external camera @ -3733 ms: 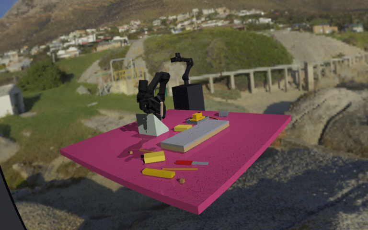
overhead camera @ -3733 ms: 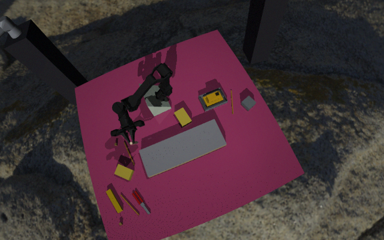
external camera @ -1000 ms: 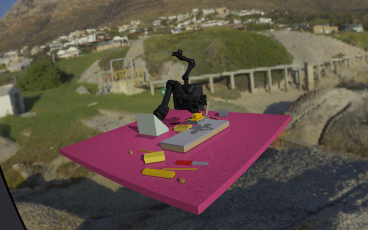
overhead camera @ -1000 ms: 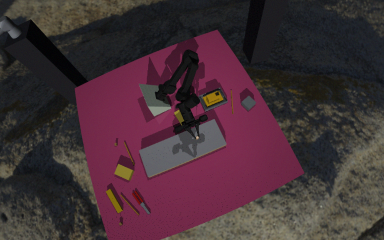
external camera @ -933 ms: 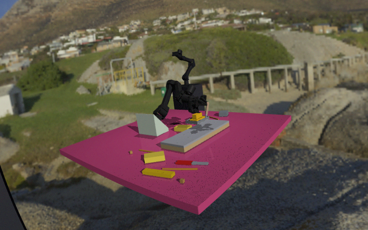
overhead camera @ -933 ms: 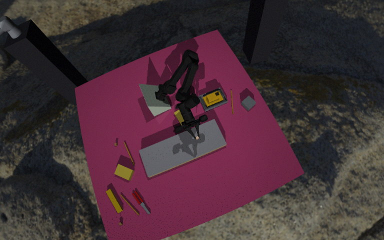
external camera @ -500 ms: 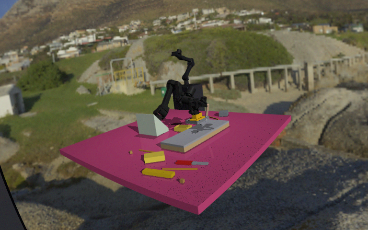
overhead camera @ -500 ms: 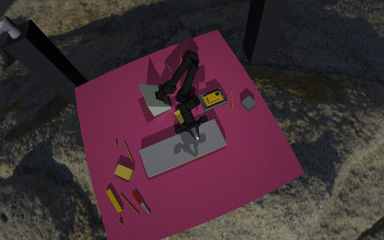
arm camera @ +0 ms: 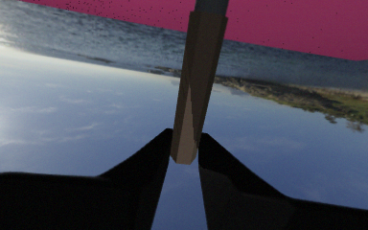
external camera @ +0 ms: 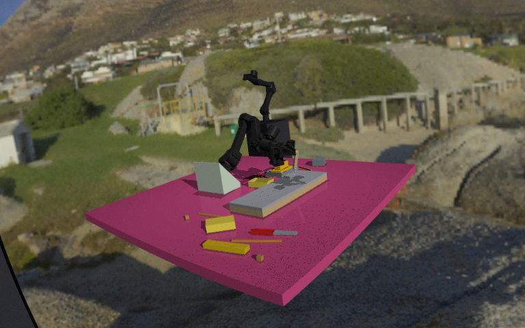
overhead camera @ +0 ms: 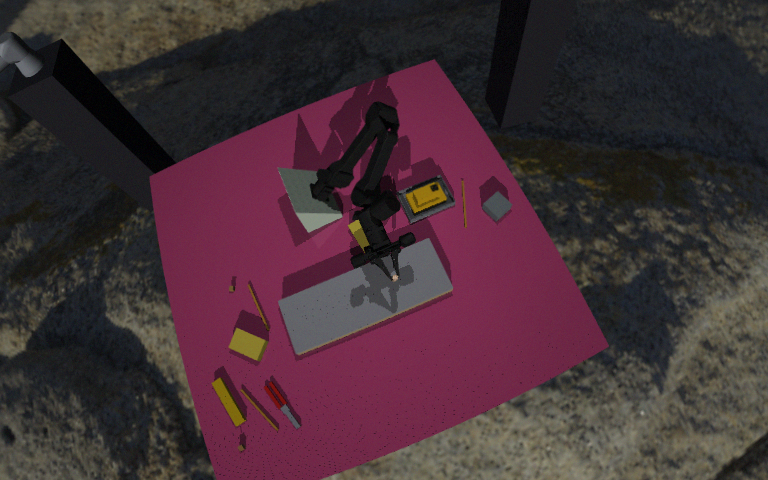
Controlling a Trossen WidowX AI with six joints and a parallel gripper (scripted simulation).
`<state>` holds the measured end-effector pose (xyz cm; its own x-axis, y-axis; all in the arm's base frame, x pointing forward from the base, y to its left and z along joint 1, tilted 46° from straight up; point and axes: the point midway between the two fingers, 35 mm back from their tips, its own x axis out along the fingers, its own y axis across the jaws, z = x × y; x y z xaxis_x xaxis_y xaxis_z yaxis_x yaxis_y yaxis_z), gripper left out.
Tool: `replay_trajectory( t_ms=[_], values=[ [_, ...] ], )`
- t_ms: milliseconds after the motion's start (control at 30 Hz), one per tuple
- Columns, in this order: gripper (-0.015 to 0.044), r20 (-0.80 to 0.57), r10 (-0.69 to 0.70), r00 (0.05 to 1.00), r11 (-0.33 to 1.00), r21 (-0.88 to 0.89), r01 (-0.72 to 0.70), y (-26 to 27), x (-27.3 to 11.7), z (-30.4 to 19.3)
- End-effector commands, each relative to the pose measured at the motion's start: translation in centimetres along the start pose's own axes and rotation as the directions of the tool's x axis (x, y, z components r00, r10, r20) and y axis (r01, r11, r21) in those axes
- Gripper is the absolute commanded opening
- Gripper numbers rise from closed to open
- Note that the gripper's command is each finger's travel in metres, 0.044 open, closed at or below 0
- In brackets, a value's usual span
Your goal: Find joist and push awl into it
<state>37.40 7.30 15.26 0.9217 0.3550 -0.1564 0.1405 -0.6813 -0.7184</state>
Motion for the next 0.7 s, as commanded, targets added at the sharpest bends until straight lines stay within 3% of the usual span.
replay_trajectory(
  t_ms=[0,667],
  values=[
    [0.0,0.0,0.009,1.0,1.0,0.008,-0.009,0.3,0.1,0.7],
    [0.0,0.0,0.008,1.0,1.0,0.009,-0.008,0.2,0.5,3.4]
  ],
)
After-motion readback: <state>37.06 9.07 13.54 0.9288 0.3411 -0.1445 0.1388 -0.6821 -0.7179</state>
